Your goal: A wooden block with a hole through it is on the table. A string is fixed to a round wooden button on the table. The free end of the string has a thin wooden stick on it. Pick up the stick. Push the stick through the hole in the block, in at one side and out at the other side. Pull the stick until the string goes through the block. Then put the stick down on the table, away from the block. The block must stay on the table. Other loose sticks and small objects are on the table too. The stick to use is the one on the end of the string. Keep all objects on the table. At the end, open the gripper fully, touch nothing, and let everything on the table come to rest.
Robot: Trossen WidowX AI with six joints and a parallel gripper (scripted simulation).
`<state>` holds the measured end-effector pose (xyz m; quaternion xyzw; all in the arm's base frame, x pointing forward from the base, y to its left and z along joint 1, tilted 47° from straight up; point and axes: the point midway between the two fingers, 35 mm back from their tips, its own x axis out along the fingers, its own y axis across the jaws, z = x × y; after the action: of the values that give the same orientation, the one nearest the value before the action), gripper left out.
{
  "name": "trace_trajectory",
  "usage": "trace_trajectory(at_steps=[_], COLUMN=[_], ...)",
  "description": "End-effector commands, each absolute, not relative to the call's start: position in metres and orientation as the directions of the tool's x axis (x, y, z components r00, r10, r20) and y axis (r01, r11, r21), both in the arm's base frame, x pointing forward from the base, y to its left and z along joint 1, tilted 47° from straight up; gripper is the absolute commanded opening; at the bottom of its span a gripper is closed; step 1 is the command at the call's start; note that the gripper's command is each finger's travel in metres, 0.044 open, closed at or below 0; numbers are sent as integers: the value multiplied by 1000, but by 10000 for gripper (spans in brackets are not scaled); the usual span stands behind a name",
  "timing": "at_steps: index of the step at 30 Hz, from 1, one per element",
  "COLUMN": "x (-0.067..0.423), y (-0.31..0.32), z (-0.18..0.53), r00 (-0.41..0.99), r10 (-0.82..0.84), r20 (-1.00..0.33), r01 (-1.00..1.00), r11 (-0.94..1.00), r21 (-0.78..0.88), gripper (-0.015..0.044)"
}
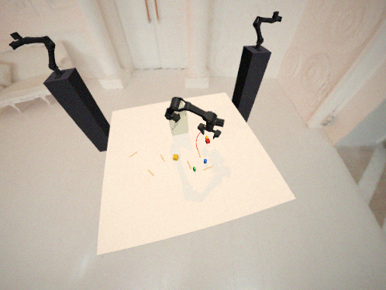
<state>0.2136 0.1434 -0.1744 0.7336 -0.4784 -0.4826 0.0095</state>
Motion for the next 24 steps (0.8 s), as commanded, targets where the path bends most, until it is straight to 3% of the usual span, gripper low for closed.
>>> trace_trajectory(at_steps=[1, 6, 10, 14, 19, 24], x=[213, 214, 215, 216, 217, 218], y=[143, 143, 145, 147, 148, 150], z=[-175, -174, -171, -168, -165, -162], r00=[70, 70, 70, 70, 70, 70], r10=[-712, -712, -712, -712, -712, -712], r20=[-699, -699, -699, -699, -699, -699], r01=[-685, -779, -956, -993, -834, -488], r11=[-543, -476, -247, 19, 343, 587], r21=[485, 407, 156, -118, -432, -646], gripper=[440, 440, 440, 440, 440, 440])
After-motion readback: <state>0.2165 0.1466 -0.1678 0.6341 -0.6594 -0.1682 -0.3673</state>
